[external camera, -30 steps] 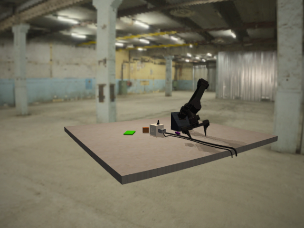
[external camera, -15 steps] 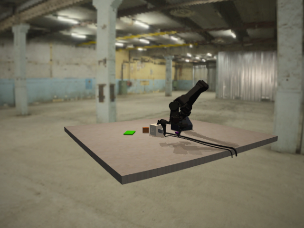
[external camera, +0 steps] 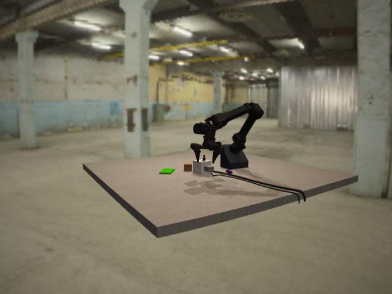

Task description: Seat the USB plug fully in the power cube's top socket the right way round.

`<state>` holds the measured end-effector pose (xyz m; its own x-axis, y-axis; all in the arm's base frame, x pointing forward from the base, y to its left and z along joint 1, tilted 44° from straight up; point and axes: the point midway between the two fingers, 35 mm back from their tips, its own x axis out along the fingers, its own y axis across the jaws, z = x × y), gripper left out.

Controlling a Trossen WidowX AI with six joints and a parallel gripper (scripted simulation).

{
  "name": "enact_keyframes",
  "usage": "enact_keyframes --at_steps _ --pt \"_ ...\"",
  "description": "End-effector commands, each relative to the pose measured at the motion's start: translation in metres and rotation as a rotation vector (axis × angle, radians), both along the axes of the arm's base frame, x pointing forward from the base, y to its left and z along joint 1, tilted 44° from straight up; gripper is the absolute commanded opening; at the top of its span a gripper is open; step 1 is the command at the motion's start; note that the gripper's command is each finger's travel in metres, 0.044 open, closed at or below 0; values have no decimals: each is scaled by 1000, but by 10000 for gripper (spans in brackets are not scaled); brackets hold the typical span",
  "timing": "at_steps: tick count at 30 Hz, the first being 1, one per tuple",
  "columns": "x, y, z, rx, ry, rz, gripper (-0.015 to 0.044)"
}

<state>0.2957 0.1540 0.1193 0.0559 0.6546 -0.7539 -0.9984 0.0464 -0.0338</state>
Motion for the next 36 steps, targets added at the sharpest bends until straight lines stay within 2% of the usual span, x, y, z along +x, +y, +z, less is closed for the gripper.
enact_keyframes --at_steps 1,6,36 --pt "-9 -69 -9 6 -24 184 440" --pt "-17 -97 -11 44 -38 256 440" --pt "-19 -83 -24 45 -38 256 440"
